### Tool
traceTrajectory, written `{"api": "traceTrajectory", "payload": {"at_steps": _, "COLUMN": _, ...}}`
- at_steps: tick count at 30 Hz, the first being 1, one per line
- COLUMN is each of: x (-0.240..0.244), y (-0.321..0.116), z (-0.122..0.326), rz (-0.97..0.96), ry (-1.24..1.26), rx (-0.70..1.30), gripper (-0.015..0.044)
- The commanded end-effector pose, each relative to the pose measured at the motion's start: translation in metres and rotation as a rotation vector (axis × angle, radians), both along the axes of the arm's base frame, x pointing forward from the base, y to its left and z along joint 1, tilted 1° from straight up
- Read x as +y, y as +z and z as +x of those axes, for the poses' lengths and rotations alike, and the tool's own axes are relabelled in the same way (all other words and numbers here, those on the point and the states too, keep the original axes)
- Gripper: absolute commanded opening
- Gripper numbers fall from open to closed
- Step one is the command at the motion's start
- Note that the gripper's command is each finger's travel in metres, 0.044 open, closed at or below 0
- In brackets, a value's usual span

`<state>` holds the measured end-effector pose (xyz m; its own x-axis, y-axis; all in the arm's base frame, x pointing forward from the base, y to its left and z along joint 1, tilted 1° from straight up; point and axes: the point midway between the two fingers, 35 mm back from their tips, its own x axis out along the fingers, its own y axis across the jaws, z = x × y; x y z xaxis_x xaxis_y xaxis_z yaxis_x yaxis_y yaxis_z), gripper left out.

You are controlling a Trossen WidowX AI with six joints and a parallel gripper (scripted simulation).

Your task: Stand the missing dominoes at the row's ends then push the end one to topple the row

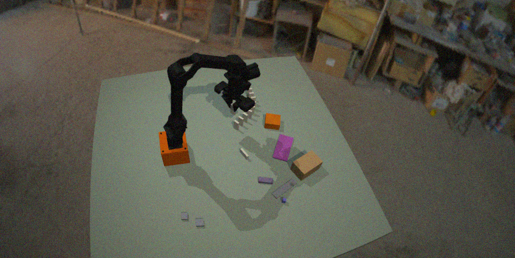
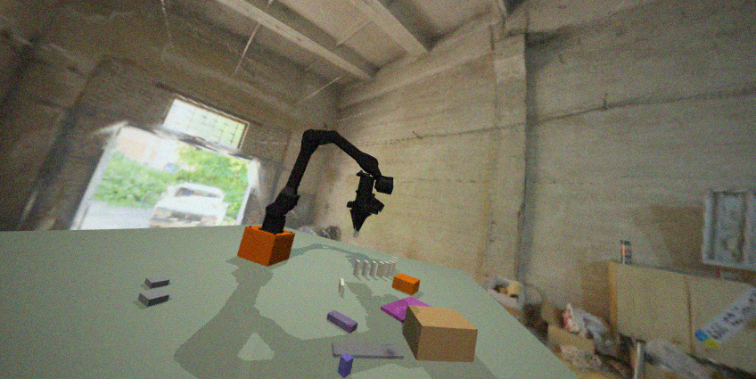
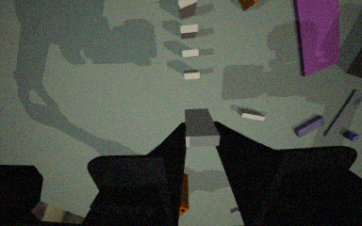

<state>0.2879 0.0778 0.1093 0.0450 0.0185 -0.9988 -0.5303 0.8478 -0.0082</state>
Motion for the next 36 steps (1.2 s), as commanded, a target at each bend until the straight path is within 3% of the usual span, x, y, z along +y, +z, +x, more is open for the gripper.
{"api": "traceTrajectory", "payload": {"at_steps": 1, "x": 0.000, "y": 0.000, "z": 0.001, "rz": -0.010, "ry": 0.026, "rx": 0.002, "gripper": 0.0107}}
{"api": "traceTrajectory", "payload": {"at_steps": 22, "x": 0.001, "y": -0.126, "z": 0.007, "rz": -0.010, "ry": 0.026, "rx": 0.002, "gripper": 0.0107}}
{"api": "traceTrajectory", "payload": {"at_steps": 35, "x": 0.001, "y": -0.130, "z": 0.006, "rz": -0.010, "ry": 0.026, "rx": 0.002, "gripper": 0.0107}}
{"api": "traceTrajectory", "payload": {"at_steps": 36, "x": 0.001, "y": -0.130, "z": 0.006, "rz": -0.010, "ry": 0.026, "rx": 0.002, "gripper": 0.0133}}
